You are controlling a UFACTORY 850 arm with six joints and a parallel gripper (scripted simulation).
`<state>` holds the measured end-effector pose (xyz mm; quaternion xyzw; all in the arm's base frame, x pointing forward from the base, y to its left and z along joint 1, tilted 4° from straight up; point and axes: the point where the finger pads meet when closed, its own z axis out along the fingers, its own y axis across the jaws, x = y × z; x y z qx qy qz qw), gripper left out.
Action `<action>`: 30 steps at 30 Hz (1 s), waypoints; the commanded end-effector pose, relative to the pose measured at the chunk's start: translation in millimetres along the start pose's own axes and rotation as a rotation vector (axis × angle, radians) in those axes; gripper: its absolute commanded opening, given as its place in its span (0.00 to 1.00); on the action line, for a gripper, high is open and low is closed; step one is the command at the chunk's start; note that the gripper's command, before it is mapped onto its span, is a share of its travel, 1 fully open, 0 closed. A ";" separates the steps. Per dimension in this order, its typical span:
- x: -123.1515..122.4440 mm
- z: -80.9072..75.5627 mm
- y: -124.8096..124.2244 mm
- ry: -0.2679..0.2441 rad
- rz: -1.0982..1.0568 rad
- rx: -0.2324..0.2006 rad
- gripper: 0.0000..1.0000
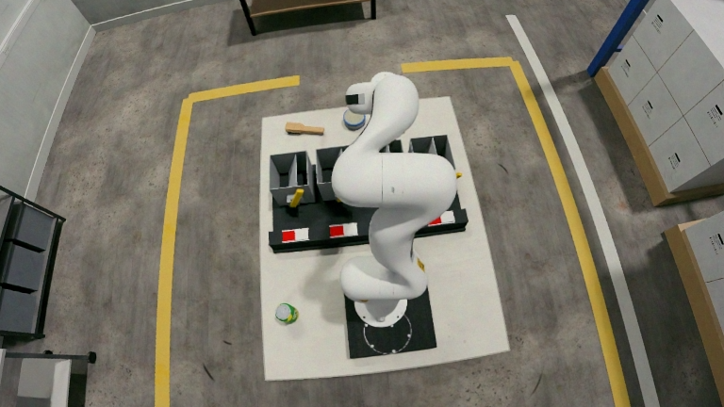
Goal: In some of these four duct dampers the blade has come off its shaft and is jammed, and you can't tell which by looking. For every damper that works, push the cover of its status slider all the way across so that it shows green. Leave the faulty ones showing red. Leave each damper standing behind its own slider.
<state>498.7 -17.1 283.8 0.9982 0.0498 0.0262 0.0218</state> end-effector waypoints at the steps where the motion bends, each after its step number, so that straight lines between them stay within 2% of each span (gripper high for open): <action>1: 0.7 -0.8 0.1 0.002 0.000 0.000 0.39; 15: 0.4 -0.7 0.2 0.002 0.000 0.001 0.39; 19: -5.1 0.8 3.0 0.000 0.000 0.015 0.39; 23: -42.0 10.3 20.1 0.000 0.000 0.113 0.39; 30: -75.3 18.9 35.9 -0.001 0.000 0.202 0.39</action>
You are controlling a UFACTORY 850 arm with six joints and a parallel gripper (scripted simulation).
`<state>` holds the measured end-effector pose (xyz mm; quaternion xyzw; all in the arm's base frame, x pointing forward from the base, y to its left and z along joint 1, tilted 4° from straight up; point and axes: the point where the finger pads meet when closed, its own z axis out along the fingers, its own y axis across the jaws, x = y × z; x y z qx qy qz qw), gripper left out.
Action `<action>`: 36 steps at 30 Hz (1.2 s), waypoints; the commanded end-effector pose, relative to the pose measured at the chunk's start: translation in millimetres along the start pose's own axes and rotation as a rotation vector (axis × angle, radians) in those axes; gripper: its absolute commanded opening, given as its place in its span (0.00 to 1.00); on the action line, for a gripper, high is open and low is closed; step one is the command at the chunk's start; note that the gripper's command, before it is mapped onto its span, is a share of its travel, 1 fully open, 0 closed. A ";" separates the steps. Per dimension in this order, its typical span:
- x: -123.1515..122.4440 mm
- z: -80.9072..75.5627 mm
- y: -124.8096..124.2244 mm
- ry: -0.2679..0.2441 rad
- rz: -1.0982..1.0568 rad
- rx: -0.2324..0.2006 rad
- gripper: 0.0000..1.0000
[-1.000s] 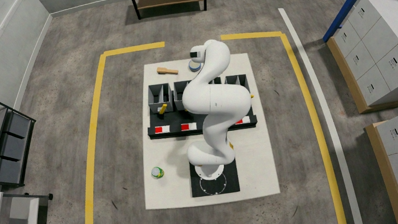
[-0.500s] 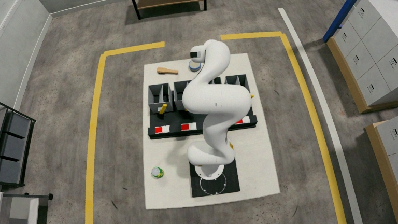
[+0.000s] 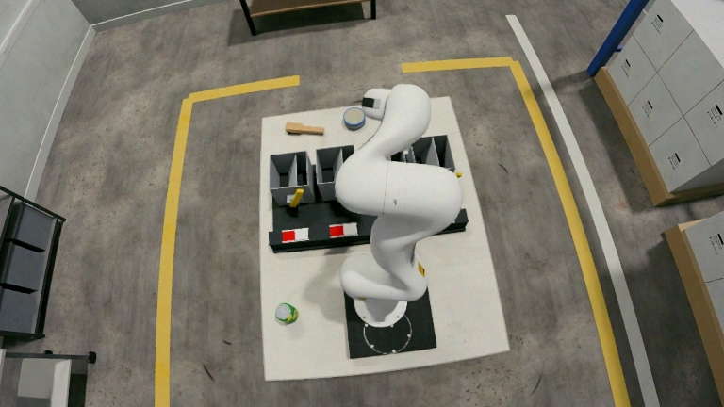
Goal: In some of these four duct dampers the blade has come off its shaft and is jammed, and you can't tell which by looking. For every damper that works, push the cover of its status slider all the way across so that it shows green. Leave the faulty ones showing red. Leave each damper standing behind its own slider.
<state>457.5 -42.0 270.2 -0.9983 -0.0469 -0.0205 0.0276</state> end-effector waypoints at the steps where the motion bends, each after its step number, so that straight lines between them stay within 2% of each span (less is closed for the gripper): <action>1: -36.1 6.3 19.2 0.005 -0.009 0.117 0.39; 4: -51.2 9.7 27.2 0.002 -0.009 0.156 0.39; 6: -51.2 9.7 27.2 0.002 -0.009 0.156 0.39; 8: -64.5 12.4 33.5 0.005 -0.009 0.194 0.39; 10: -68.5 13.2 35.3 0.007 -0.009 0.205 0.39; 36: -68.7 16.7 34.7 0.007 -0.009 0.205 0.39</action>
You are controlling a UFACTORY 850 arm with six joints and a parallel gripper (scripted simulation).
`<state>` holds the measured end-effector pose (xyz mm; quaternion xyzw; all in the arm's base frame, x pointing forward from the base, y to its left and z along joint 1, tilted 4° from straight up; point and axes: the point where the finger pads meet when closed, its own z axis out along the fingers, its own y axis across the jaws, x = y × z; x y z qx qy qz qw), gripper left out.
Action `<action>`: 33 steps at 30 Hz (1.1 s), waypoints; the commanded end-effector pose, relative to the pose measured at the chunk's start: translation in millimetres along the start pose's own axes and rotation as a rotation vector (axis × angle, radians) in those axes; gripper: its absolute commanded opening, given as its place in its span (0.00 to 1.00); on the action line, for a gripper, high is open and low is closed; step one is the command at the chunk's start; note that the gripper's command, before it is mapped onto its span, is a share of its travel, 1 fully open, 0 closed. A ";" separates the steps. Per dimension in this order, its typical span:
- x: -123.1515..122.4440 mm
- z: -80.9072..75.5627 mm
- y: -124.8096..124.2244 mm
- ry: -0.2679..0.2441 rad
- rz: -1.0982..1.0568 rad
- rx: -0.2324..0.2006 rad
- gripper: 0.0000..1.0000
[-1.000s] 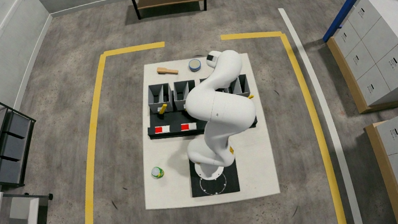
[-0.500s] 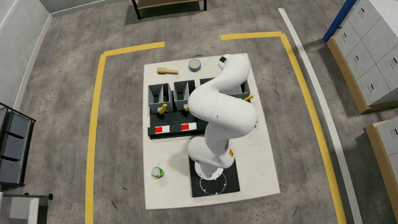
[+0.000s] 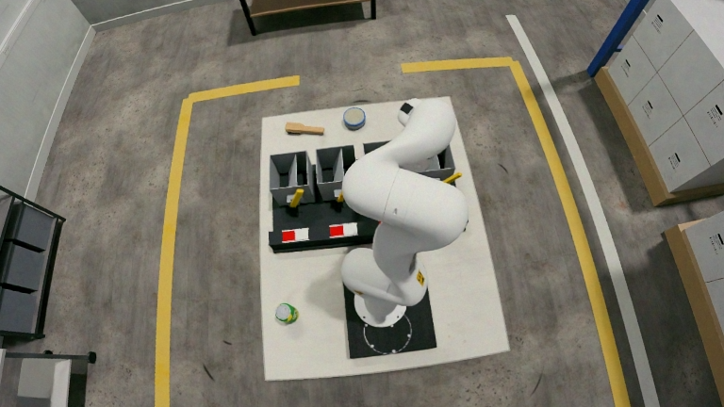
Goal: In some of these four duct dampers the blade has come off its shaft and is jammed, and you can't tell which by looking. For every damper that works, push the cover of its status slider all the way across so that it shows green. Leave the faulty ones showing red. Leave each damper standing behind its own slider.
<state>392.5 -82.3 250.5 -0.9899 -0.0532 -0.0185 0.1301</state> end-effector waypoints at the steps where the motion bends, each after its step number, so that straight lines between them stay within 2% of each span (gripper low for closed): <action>1: 0.5 2.8 0.1 0.001 0.000 -0.001 0.39; 7: 0.5 7.8 0.2 0.001 0.000 -0.001 0.39; 19: 0.3 32.3 0.4 0.001 0.000 -0.001 0.39; 21: 0.3 32.3 0.4 0.001 0.000 -0.001 0.39; 33: 0.2 60.0 0.7 0.001 0.000 -0.001 0.39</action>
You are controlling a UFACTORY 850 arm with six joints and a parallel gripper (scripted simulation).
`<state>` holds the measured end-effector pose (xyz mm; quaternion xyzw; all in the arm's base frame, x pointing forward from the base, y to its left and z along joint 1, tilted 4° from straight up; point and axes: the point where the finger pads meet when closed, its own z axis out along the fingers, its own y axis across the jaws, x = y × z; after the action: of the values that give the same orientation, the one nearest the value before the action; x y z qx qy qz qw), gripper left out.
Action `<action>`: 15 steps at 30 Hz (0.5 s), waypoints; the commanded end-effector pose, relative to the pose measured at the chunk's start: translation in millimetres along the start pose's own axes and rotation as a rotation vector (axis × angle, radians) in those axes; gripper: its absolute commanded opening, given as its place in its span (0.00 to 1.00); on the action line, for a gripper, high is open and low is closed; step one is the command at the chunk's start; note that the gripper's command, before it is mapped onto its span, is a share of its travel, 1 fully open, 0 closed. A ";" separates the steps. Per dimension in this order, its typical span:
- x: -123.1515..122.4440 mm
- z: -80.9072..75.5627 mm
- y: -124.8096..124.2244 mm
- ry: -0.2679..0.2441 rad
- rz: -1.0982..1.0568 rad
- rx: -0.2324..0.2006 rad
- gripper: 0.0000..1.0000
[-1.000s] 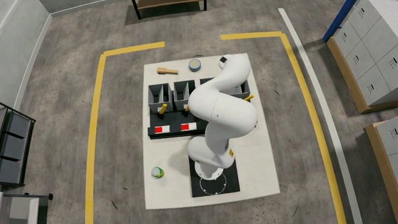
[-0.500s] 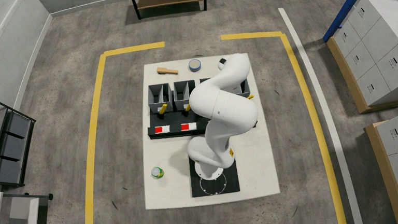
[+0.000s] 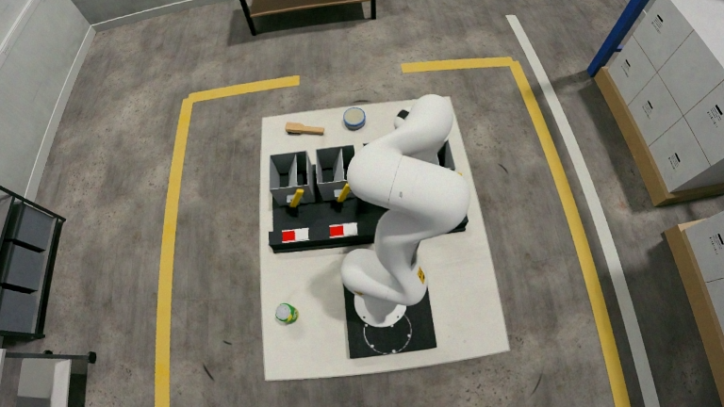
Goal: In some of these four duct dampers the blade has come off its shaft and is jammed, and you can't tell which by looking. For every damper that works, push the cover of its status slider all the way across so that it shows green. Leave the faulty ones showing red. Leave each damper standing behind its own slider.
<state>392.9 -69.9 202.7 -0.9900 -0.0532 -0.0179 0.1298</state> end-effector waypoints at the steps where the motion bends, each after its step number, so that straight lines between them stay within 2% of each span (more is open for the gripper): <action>1: 1.0 12.5 0.3 0.002 -0.001 0.000 0.39; 15: 0.9 26.4 0.4 0.002 -0.001 0.000 0.39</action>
<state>393.5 -64.3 180.6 -0.9899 -0.0532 -0.0181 0.1299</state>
